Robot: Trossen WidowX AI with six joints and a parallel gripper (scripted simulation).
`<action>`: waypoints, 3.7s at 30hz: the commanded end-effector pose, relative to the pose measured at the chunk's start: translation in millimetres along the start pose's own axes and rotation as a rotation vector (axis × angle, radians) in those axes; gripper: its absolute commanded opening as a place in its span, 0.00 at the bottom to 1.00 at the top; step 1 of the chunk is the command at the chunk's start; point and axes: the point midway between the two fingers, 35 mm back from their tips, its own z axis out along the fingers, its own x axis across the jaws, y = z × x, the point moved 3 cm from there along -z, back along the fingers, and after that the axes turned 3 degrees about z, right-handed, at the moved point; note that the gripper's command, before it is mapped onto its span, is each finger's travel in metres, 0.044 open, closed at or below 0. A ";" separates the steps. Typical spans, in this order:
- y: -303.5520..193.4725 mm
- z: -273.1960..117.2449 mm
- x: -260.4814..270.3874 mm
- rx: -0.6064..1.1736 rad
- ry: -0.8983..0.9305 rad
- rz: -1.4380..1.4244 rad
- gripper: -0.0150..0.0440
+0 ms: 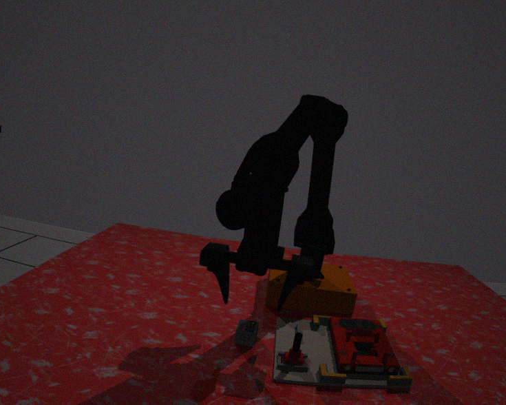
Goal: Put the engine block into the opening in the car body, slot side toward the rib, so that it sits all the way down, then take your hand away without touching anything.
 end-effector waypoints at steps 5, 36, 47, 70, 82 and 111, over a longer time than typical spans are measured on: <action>3.7 20.9 -1.4 -0.015 0.001 0.002 1.00; 4.4 48.0 -1.7 -0.015 0.001 0.002 0.60; 4.4 48.0 -1.7 -0.015 0.001 0.002 0.34; 10.7 -16.4 2.0 -0.016 0.001 0.002 0.25; 7.4 -53.9 6.3 -0.016 0.001 0.002 0.25; 22.0 -59.1 54.1 -0.017 0.007 -0.021 0.25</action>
